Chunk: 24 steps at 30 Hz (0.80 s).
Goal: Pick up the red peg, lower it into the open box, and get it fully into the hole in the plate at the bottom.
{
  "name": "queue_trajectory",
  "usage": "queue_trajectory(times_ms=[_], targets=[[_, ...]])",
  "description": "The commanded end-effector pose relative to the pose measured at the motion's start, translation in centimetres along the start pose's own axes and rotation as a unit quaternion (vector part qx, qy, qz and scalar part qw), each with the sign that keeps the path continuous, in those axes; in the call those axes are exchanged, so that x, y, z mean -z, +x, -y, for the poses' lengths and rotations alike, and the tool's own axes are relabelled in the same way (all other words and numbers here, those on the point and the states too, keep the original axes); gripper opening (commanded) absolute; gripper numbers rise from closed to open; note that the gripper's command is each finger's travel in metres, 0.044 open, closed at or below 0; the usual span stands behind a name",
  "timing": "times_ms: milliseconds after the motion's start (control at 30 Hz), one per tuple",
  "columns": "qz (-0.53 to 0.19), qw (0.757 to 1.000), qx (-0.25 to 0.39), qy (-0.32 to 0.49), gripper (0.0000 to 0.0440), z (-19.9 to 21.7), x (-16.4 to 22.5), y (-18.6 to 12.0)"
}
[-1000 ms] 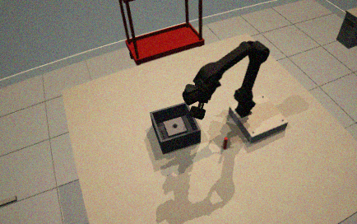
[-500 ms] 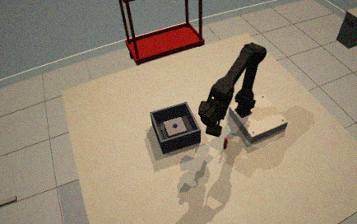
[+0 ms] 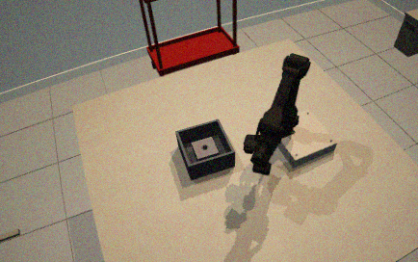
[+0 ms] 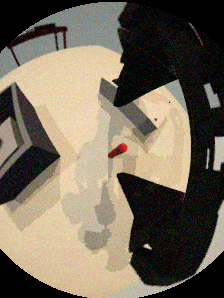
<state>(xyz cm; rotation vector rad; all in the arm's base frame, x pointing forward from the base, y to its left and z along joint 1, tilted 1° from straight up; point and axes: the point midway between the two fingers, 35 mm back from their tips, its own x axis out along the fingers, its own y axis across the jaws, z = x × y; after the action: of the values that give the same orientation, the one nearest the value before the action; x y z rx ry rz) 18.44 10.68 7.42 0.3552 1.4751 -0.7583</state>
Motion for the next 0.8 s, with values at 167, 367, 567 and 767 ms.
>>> queue_trajectory(times_ms=[167, 367, 567, 767], targets=[[0.006, 1.000, -0.008, -0.006, 0.0440, -1.2, 1.1, 3.6], [0.012, 1.000, -0.019, -0.012, 0.0434, -1.9, 1.2, 5.8], [0.003, 1.000, -0.011, -0.016, 0.0299, -1.8, 1.6, 7.5], [-0.006, 1.000, 0.004, -0.013, 0.0142, -1.6, 1.8, 8.2]])
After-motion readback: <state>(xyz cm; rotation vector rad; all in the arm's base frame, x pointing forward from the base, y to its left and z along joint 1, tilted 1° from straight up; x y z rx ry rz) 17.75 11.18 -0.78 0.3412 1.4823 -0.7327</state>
